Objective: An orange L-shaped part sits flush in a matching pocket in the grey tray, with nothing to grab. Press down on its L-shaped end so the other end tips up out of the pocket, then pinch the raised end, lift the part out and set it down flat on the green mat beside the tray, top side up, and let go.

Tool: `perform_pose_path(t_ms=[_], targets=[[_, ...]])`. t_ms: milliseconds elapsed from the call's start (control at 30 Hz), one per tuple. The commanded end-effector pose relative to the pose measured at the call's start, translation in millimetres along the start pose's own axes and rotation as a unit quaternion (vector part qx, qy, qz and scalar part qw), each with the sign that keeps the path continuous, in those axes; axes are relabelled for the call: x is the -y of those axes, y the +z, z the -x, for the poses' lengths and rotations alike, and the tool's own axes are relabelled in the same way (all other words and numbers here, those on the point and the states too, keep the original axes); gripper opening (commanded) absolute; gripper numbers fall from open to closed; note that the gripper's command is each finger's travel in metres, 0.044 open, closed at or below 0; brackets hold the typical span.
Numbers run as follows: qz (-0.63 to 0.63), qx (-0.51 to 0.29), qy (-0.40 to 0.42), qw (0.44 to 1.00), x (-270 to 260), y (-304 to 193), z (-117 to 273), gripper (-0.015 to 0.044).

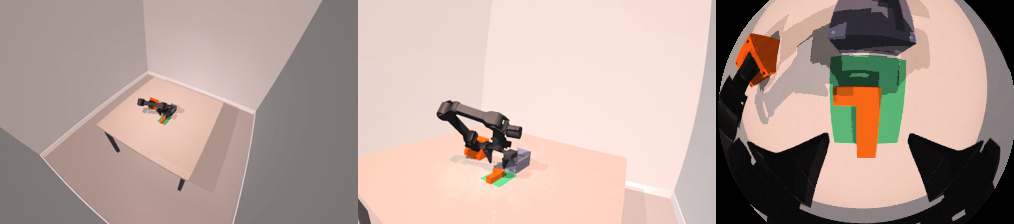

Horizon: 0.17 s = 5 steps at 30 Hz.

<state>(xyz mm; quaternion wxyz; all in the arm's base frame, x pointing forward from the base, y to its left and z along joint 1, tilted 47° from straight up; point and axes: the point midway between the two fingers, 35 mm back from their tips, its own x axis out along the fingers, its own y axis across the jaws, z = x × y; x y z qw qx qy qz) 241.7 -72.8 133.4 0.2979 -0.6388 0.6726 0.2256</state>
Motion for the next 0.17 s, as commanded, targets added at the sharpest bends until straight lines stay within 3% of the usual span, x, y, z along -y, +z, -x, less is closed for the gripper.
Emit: perform_pose_path(t_ms=[0,133], targets=[[0.000,0.000,0.000,1.000,-0.1,0.0,0.0,0.0400],[0.000,0.000,0.000,1.000,-0.1,0.0,0.0,0.0400]])
